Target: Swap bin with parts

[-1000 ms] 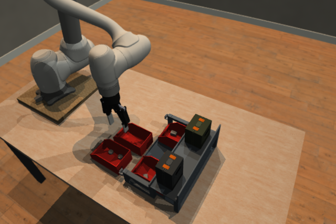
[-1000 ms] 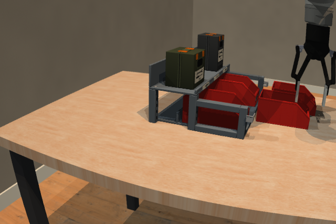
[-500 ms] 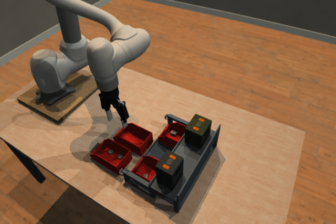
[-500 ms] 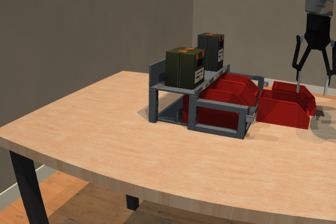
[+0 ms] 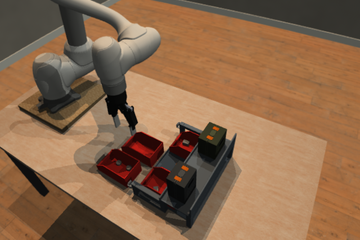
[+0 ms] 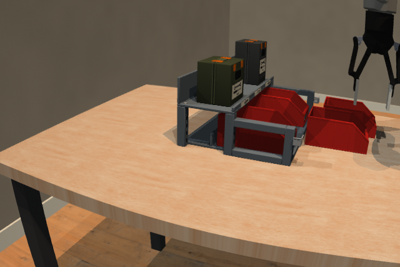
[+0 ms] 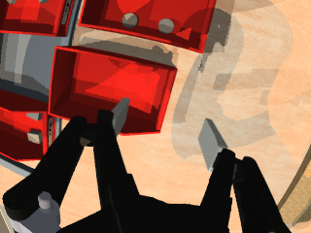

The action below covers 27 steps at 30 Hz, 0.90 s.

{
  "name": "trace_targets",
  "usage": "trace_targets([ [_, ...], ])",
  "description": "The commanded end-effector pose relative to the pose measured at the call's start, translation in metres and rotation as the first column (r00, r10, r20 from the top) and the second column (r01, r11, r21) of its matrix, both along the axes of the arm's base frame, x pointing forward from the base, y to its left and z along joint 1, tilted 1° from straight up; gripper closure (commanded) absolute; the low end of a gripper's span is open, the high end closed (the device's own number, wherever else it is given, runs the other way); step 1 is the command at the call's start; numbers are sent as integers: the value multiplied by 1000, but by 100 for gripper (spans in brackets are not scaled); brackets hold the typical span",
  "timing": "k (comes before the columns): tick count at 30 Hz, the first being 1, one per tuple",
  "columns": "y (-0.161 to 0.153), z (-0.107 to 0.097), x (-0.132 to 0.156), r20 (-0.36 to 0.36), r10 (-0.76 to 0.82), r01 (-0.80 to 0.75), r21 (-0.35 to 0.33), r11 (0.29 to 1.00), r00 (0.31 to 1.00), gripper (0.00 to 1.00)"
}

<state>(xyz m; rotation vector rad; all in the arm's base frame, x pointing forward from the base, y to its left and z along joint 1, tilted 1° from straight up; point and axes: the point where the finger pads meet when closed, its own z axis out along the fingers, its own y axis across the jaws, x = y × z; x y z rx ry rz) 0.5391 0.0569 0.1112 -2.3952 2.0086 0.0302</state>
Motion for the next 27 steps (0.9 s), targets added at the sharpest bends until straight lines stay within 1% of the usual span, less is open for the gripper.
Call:
trace_targets([
  [1, 0, 1, 0, 0, 0, 0, 0, 1000, 1000, 38],
  [5, 0, 1, 0, 0, 0, 0, 0, 1000, 1000, 38],
  [6, 0, 1, 0, 0, 0, 0, 0, 1000, 1000, 90],
  [27, 0, 1, 0, 0, 0, 0, 0, 1000, 1000, 90],
])
